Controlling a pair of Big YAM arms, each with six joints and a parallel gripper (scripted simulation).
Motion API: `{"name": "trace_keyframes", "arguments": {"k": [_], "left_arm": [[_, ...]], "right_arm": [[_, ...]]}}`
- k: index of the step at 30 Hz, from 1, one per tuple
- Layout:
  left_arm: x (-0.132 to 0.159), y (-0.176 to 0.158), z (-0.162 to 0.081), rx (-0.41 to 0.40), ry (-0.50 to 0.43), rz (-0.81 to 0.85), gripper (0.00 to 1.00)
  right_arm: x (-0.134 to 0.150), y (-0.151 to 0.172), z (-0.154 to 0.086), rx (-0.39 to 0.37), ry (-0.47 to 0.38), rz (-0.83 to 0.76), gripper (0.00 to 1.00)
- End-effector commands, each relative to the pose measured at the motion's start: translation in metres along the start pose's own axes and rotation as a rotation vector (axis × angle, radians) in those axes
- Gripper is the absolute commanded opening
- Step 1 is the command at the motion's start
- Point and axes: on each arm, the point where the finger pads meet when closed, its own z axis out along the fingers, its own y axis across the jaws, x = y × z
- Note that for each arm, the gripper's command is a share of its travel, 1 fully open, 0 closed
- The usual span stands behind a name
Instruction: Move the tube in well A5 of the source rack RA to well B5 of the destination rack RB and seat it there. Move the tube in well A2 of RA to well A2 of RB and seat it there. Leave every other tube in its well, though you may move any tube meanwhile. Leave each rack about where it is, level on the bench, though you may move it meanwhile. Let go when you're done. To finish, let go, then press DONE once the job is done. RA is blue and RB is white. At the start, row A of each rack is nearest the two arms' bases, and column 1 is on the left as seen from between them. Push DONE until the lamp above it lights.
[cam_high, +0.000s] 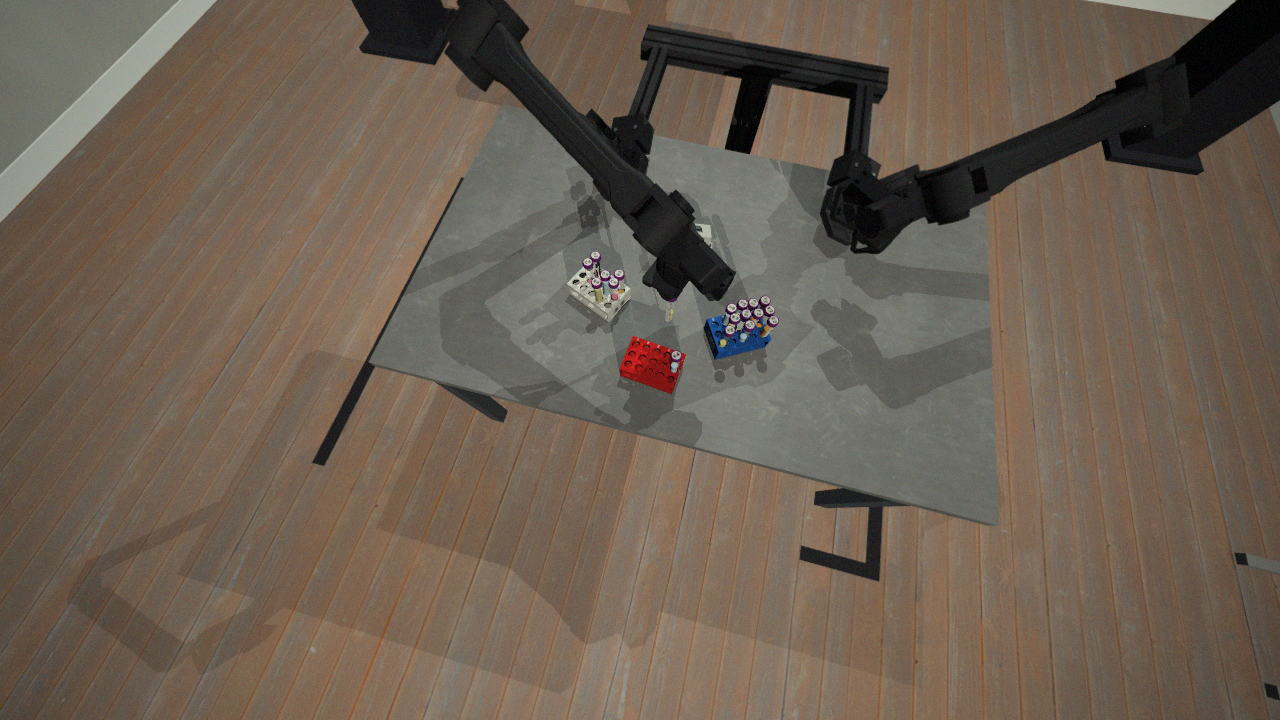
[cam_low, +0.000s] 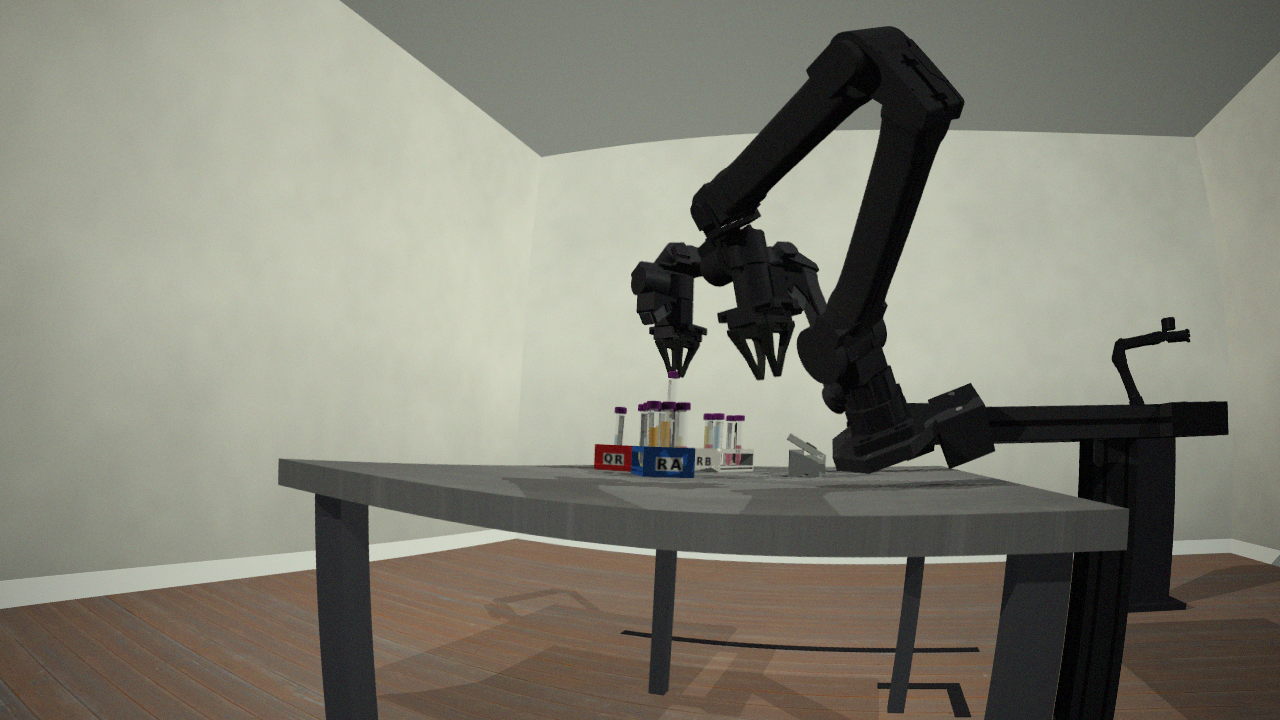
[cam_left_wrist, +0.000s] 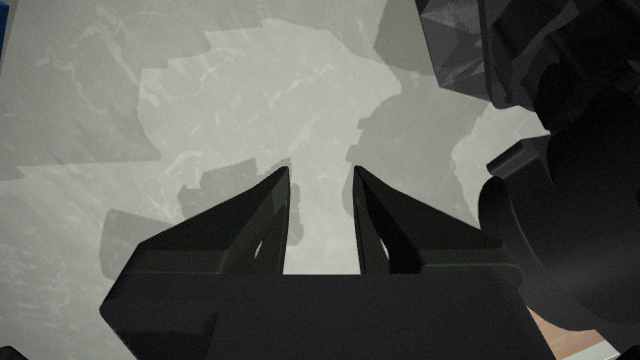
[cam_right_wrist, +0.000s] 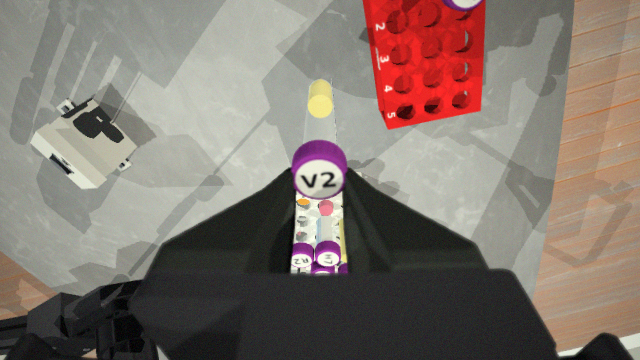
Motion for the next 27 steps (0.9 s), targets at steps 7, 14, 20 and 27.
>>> {"name": "trace_keyframes", "arguments": {"k": [7,14,20,27], "left_arm": [[0.0007,0.0079,-0.0095,-0.024,-0.009,-0.009,0.30],[0.0007,0.0079,-0.0095,-0.024,-0.009,-0.009,0.30],[0.0007,0.0079,-0.0095,-0.024,-0.009,-0.009,0.30],[0.0007,0.0079,-0.0095,-0.024,-0.009,-0.009,0.30]], "right_arm": [[0.0016,0.0025,0.0073,-0.005,0.022,0.262,0.00],[0.0017,0.0025,0.0073,-0.002,0.023,0.495,0.00],[0.0017,0.0026,0.0072,-0.001,0.023,0.628,0.00],[0.0017,0.0026,0.0072,0.002,0.024,0.861,0.00]]}}
